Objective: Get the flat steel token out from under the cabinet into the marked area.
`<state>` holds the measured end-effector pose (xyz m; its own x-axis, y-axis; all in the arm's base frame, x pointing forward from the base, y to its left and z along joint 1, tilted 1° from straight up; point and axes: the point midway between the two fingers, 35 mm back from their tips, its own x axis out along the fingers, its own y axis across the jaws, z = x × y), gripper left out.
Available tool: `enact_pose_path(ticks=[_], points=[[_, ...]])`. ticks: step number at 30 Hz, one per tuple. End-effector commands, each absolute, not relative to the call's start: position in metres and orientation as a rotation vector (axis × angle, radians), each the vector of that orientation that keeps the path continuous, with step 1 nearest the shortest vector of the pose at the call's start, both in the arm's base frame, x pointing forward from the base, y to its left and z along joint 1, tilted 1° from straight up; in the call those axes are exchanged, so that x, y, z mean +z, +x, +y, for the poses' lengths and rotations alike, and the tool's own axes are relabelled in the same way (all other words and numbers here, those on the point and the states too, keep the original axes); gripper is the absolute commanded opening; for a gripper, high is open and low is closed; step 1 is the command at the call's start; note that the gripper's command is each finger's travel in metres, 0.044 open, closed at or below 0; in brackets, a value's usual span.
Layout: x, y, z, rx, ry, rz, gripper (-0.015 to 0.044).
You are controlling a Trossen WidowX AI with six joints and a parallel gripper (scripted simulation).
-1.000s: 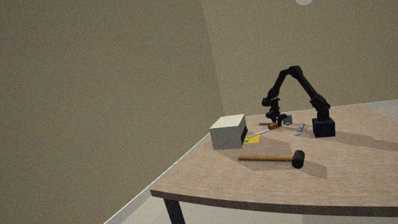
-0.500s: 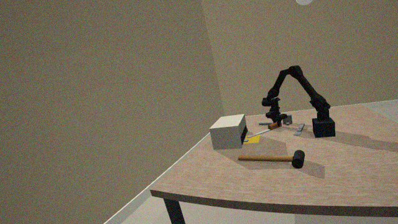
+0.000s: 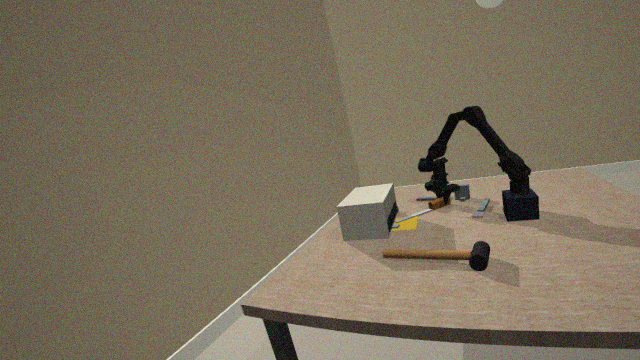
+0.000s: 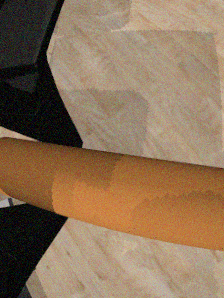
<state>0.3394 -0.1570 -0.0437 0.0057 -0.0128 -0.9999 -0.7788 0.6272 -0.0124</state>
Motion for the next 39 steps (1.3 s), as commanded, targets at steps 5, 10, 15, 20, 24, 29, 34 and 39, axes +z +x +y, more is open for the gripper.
enact_pose_path(ticks=[5, 10, 15, 20, 24, 29, 34, 39], points=[[-0.044, 0.351, -0.144, 0.689, -0.711, 1.455, 0.0], [-0.044, 0.356, -0.136, 0.69, -0.711, 1.454, 0.0], [-0.044, 0.362, -0.128, 0.69, -0.711, 1.453, 0.0], [-0.043, 0.368, -0.12, 0.69, -0.71, 1.453, 0.0], [-0.043, 0.373, -0.114, 0.691, -0.71, 1.452, 0.0], [-0.043, 0.379, -0.107, 0.691, -0.71, 1.452, 0.0], [-0.043, 0.385, -0.099, 0.691, -0.71, 1.451, 0.0], [-0.043, 0.391, -0.091, 0.691, -0.709, 1.45, 0.0]])
